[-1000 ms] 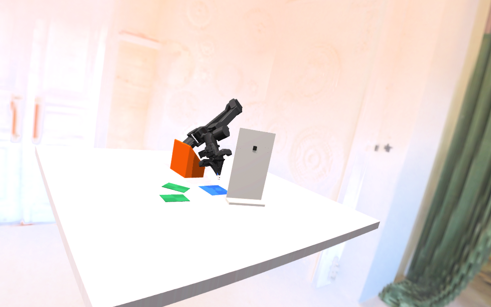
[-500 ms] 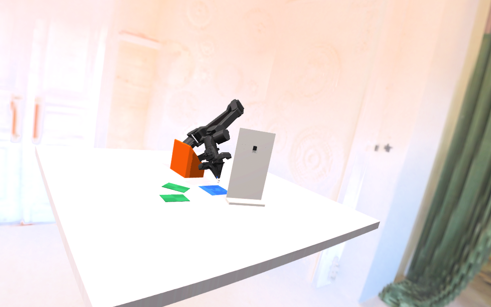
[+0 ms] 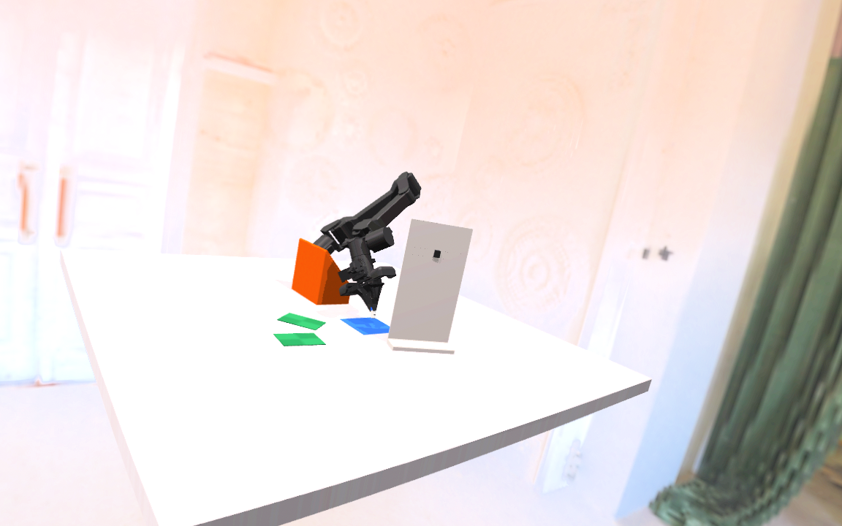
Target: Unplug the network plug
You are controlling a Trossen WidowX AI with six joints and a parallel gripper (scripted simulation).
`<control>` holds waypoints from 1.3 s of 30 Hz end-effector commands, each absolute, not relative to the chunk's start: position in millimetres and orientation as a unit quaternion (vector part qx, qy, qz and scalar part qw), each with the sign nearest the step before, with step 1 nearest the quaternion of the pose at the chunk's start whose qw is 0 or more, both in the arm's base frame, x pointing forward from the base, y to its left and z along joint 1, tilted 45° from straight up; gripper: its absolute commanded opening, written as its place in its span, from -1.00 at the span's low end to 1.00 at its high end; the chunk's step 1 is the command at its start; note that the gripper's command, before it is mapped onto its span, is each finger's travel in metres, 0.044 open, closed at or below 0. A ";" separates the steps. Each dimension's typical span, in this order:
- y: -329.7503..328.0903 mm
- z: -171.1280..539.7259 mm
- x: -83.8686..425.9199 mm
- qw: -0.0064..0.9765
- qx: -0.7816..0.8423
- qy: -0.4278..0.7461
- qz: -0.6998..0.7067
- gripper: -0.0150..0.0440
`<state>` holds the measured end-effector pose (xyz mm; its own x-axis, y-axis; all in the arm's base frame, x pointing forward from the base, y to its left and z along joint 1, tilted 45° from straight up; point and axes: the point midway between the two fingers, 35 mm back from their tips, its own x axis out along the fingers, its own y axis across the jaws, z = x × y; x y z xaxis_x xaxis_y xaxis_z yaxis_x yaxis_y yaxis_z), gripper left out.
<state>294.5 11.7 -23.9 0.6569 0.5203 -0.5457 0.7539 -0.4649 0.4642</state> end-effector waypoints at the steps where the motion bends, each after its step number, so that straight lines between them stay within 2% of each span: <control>1: 14.9 -27.5 293.7 0.349 0.840 0.379 -0.169 -0.49; 39: 32.8 -40.8 294.3 0.349 0.841 0.379 -0.166 -0.49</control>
<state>294.3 32.9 -40.9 0.6582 0.5212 -0.5433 0.7527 -0.4699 0.4610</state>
